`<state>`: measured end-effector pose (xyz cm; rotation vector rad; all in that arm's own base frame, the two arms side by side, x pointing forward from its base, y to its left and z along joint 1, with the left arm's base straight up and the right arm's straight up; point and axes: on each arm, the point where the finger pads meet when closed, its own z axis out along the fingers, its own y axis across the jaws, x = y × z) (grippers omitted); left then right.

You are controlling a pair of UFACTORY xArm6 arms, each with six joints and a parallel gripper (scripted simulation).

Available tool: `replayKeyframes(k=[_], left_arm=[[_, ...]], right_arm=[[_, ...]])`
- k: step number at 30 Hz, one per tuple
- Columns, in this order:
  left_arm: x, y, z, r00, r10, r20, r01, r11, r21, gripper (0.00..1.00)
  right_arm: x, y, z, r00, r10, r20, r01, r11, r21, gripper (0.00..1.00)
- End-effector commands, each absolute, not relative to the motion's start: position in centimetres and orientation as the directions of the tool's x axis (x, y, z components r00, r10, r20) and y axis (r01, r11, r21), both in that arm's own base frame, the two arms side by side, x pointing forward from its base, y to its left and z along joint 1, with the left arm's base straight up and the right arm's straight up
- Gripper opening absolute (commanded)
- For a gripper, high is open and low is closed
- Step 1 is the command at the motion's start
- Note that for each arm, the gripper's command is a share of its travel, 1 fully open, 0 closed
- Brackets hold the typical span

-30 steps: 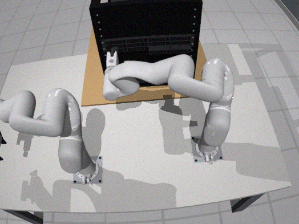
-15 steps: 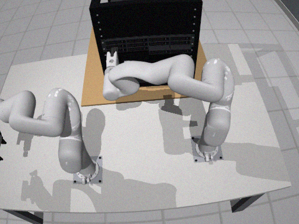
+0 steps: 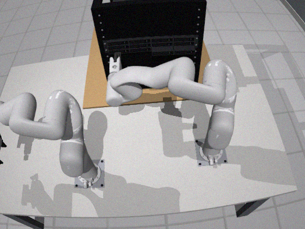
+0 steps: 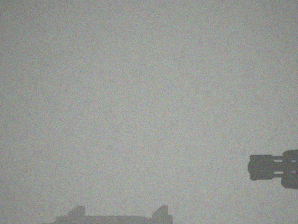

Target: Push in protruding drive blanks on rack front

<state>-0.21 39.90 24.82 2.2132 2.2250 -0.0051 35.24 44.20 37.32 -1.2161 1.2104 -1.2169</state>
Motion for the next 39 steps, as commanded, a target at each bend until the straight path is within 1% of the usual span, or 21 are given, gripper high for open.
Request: replayKeyframes(k=[1,39], left_arm=[[-0.21,40.00,25.00,-0.005,1.000,0.000,1.000,0.005,0.000,1.00],[-0.21,40.00,25.00,-0.005,1.000,0.000,1.000,0.005,0.000,1.00]], right_arm=[[35.31,44.25,37.32,-0.004,-1.000,0.000,0.000,0.000,-1.000,0.00],[36.11,44.25,37.32,-0.004,-1.000,0.000,0.000,0.000,-1.000,0.00]])
